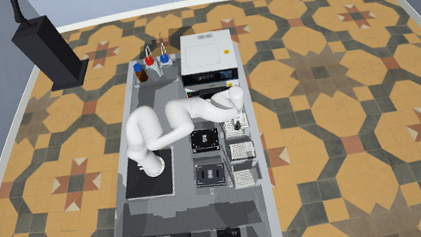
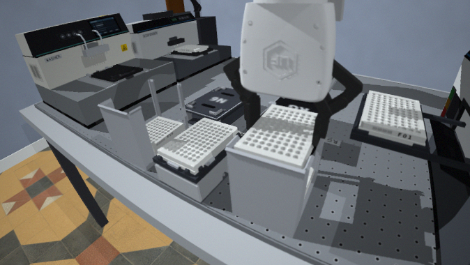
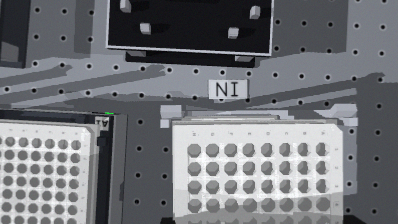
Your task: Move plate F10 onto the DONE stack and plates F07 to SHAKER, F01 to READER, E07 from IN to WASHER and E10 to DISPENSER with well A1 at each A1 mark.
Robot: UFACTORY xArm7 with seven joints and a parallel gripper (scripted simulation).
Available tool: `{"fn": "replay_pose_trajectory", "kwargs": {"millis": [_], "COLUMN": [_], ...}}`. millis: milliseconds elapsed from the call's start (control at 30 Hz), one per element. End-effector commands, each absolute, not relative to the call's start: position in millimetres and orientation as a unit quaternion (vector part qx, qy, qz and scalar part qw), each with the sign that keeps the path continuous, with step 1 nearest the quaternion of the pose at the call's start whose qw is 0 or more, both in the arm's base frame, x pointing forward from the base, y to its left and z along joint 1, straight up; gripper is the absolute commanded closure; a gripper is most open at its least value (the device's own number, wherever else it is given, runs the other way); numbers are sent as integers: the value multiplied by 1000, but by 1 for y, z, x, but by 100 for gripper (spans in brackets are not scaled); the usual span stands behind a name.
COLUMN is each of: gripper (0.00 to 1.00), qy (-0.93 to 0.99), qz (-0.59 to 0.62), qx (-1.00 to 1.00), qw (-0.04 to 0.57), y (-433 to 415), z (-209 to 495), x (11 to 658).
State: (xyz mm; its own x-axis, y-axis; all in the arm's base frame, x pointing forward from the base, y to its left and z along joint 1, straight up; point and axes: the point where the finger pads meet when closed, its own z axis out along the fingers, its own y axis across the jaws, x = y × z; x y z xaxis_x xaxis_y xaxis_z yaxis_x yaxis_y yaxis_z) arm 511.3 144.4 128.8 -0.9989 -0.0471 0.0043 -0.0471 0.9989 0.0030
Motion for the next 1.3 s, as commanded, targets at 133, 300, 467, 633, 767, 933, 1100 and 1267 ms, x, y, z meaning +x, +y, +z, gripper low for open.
{"fn": "replay_pose_trajectory", "kwargs": {"millis": [133, 300, 467, 633, 767, 933, 1100, 1267], "gripper": [100, 100, 100, 100, 100, 100, 100, 100], "qy": [-1000, -1000, -1000, -1000, -1000, -1000, -1000, -1000], "qz": [-2, -2, -2, -2, -2, -2, -2, -2], "qx": [24, 24, 24, 24, 24, 24, 24, 24], "qw": [0, 0, 0, 0, 0, 0, 0, 0], "y": [145, 145, 145, 145, 145, 145, 145, 145], "z": [135, 138, 142, 144, 146, 150, 152, 155], "x": [512, 512, 512, 512, 512, 513, 513, 513]}}
